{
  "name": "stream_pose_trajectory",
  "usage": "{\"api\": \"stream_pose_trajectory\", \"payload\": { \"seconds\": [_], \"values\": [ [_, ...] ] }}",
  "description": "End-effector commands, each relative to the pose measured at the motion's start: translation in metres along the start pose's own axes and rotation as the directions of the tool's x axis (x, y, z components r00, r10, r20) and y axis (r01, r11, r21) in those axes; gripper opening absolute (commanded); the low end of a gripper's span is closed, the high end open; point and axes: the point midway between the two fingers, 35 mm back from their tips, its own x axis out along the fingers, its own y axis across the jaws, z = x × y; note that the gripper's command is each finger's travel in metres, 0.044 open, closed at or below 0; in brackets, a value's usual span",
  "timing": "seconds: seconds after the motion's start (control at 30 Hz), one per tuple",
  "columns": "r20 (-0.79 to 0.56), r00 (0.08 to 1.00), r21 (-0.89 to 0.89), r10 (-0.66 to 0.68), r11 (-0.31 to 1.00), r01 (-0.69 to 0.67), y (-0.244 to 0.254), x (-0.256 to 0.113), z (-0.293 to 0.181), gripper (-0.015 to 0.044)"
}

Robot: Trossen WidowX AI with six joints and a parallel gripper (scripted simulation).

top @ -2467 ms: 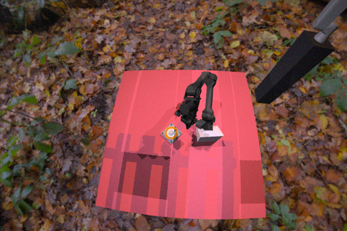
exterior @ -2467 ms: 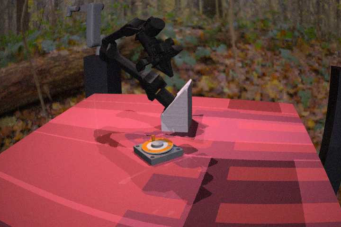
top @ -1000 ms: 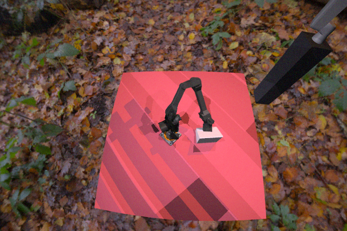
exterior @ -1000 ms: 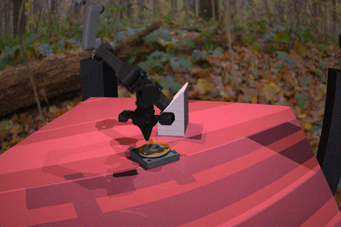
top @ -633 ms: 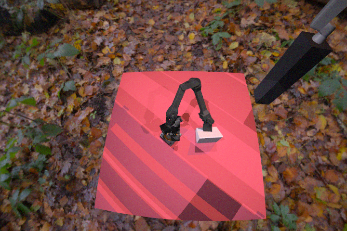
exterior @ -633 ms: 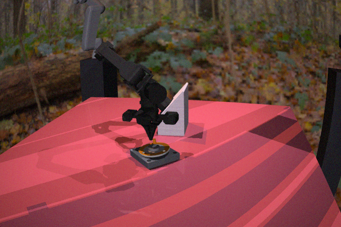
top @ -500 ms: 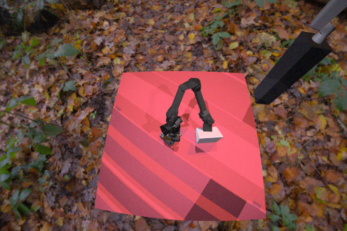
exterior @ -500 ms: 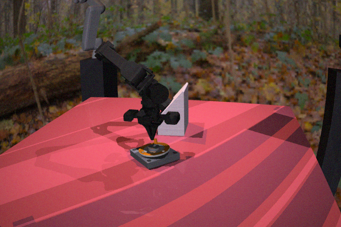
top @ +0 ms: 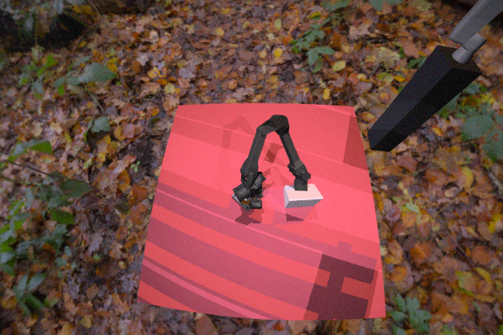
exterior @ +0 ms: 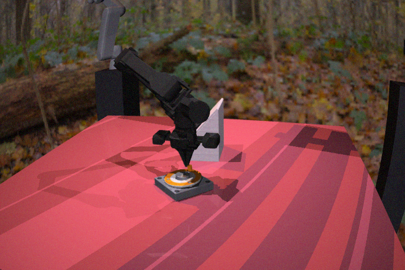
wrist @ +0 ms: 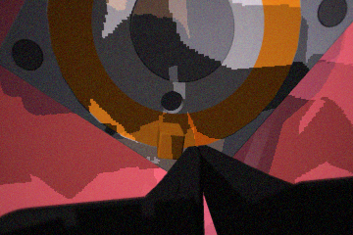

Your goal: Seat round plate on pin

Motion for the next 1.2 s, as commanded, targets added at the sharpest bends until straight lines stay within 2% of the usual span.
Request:
{"api": "stream_pose_trajectory", "payload": {
  "seconds": [0.0,0.93,1.17],
  "values": [
    [-0.002,1.000,0.009,0.008,1.000,-0.008,0.006,-0.001,0.002,0.0000],
    [-0.001,1.000,0.010,0.009,1.000,-0.009,0.026,-0.002,0.008,0.0000],
    [-0.002,1.000,0.009,0.012,1.000,-0.012,0.025,-0.033,0.006,0.0000]
  ]
}}
